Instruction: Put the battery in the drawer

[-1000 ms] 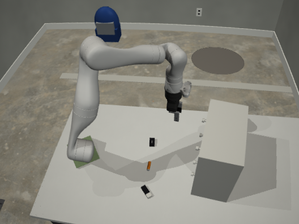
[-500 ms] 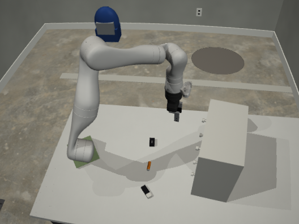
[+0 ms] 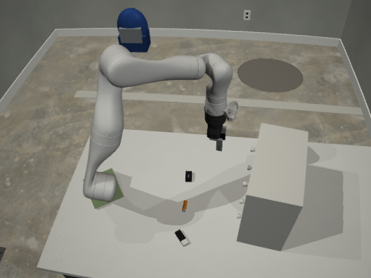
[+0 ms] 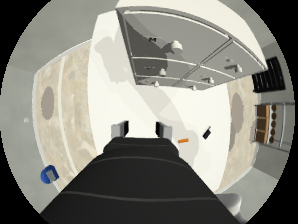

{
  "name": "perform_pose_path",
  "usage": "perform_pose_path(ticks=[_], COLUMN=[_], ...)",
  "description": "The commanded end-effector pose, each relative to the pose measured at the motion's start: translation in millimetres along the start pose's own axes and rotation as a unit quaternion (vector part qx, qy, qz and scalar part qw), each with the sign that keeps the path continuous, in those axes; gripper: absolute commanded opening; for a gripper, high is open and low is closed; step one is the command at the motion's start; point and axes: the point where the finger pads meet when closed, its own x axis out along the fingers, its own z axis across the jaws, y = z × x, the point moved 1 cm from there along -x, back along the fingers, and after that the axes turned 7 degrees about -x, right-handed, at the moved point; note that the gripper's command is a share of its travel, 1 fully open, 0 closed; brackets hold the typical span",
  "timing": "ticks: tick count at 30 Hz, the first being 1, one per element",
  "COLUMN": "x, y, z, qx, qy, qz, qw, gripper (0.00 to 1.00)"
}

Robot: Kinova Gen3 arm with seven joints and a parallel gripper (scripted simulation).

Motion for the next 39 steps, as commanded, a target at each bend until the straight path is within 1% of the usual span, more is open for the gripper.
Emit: perform_pose_path(ticks=[1,11,14,16,18,21,28,31,33,35,39], x=[-0.7,-1.2,-4.0,-7.7,-7.7,-15.6,-38.6,-46.7,-50.5,-50.5,-54.4], y=[0,0,-1,-2,-2,-4,-11,-13,-15,-15,-16], z=[0,1,9,19,19,41,105,128,138,138,149], qx=[0.000,0.000,0.000,0.000,0.000,0.000,0.000,0.000,0.000,0.000,0.000], qy=[0.001,0.001,0.001,0.001,0.001,0.001,0.001,0.001,0.001,0.001,0.001], qz=[0.001,0.001,0.001,0.001,0.001,0.001,0.000,0.000,0.000,0.000,0.000], qw=[1.000,1.000,1.000,1.000,1.000,1.000,1.000,1.000,1.000,1.000,1.000], gripper=[1.00,1.00,1.00,1.00,1.00,1.00,1.00,1.00,1.00,1.00,1.00])
